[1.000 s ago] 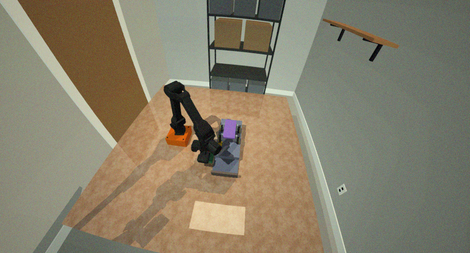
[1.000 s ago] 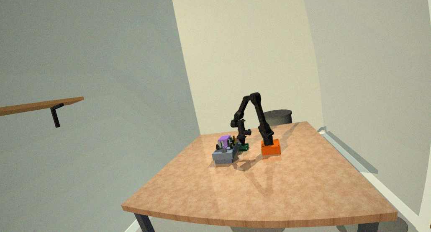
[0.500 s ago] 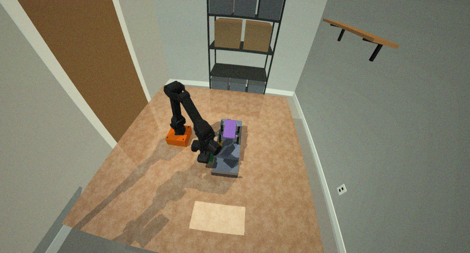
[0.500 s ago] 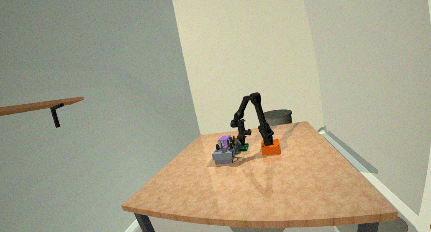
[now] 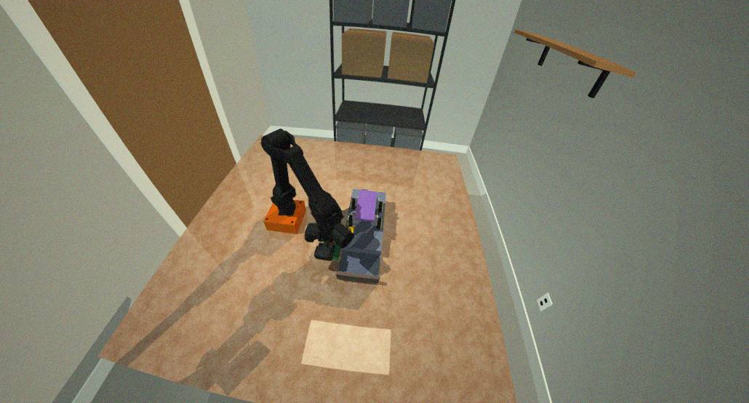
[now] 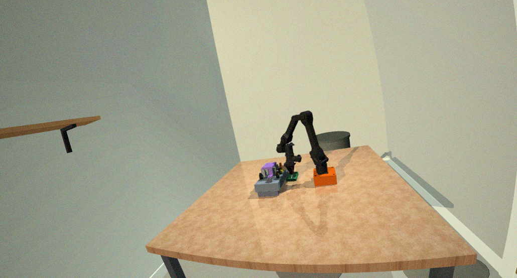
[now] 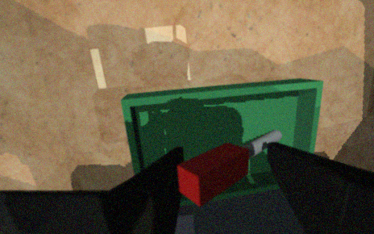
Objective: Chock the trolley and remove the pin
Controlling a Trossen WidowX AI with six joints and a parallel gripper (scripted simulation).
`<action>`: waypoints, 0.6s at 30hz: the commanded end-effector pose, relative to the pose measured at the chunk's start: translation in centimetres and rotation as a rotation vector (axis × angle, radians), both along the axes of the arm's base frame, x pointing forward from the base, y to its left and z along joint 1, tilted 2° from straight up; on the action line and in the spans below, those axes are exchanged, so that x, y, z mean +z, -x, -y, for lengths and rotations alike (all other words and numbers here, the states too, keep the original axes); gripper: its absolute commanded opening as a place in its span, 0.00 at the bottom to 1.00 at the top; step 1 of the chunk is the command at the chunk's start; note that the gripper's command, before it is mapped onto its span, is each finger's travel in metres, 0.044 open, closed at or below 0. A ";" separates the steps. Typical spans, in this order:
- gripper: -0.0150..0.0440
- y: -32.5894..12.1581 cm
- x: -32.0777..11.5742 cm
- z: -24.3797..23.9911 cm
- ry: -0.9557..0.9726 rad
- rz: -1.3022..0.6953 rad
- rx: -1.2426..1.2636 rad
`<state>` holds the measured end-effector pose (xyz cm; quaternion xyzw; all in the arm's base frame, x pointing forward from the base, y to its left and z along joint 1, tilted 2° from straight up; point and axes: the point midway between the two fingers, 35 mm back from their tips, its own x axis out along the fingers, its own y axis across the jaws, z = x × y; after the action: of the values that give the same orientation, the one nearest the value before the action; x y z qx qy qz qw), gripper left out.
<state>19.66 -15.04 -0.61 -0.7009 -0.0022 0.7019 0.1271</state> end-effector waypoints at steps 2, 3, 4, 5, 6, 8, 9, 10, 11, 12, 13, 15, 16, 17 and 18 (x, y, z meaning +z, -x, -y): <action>0.83 0.0 0.0 -0.1 -0.005 -0.002 0.000; 0.83 0.0 0.0 -0.1 -0.005 -0.002 0.000; 0.83 0.0 0.0 -0.1 -0.005 -0.002 0.000; 0.83 0.0 0.0 -0.1 -0.005 -0.002 0.000; 0.83 0.0 0.0 -0.1 -0.005 -0.002 0.000; 0.83 0.0 0.0 -0.1 -0.005 -0.002 0.000; 0.83 0.0 0.0 -0.1 -0.005 -0.002 0.000; 0.83 0.0 0.0 -0.1 -0.005 -0.002 0.000; 0.83 0.0 0.0 -0.1 -0.005 -0.002 0.000; 0.83 0.0 0.1 -0.1 -0.004 -0.002 0.001; 0.83 0.0 0.5 -0.1 -0.002 -0.002 0.001; 0.83 0.0 1.3 0.0 0.004 -0.001 0.002; 0.83 0.1 1.7 0.0 0.006 -0.001 0.002; 0.83 0.1 2.0 -0.1 0.008 -0.001 0.002; 0.83 0.1 2.3 -0.1 0.008 -0.001 0.002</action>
<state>19.33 -14.70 0.43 -0.6965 -0.0051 0.7057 0.1297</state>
